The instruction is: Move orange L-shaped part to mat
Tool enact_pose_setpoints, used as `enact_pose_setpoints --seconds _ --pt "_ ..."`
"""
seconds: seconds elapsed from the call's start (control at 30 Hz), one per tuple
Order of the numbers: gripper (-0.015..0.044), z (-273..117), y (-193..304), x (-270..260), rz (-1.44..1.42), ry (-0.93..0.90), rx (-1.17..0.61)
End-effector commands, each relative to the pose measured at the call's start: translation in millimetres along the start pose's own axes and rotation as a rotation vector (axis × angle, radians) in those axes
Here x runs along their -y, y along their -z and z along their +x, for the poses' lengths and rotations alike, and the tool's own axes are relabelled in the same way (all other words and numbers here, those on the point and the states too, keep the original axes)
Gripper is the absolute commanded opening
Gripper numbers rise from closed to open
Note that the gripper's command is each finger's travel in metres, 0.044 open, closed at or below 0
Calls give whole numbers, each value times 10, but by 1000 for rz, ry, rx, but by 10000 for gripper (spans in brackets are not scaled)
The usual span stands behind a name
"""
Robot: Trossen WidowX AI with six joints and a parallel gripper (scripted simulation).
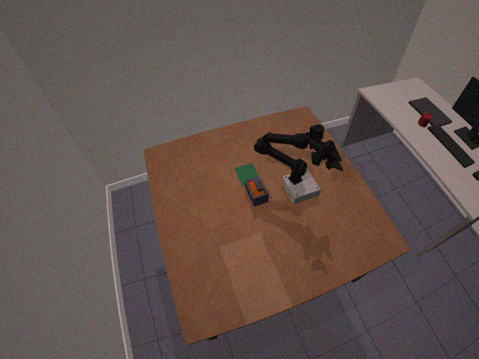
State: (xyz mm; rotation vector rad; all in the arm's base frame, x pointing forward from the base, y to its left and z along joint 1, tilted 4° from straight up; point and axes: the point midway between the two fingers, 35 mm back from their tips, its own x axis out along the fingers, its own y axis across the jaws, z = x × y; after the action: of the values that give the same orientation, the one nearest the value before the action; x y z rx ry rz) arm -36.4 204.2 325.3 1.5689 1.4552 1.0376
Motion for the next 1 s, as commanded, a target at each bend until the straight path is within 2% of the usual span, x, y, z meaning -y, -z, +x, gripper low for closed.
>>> enact_pose_setpoints --seconds 0.0,0.23,0.27,0.6,0.8,0.97 --pt "374 9 -10 3 -11 2 7" --pt "190 256 -414 78 -322 114 227" --pt "180 293 -508 91 -375 145 268" --pt "180 358 -1627 186 -742 579 621" --pt "180 80 -2317 239 -793 906 746" --pt "180 -301 -2804 294 -751 1177 777"
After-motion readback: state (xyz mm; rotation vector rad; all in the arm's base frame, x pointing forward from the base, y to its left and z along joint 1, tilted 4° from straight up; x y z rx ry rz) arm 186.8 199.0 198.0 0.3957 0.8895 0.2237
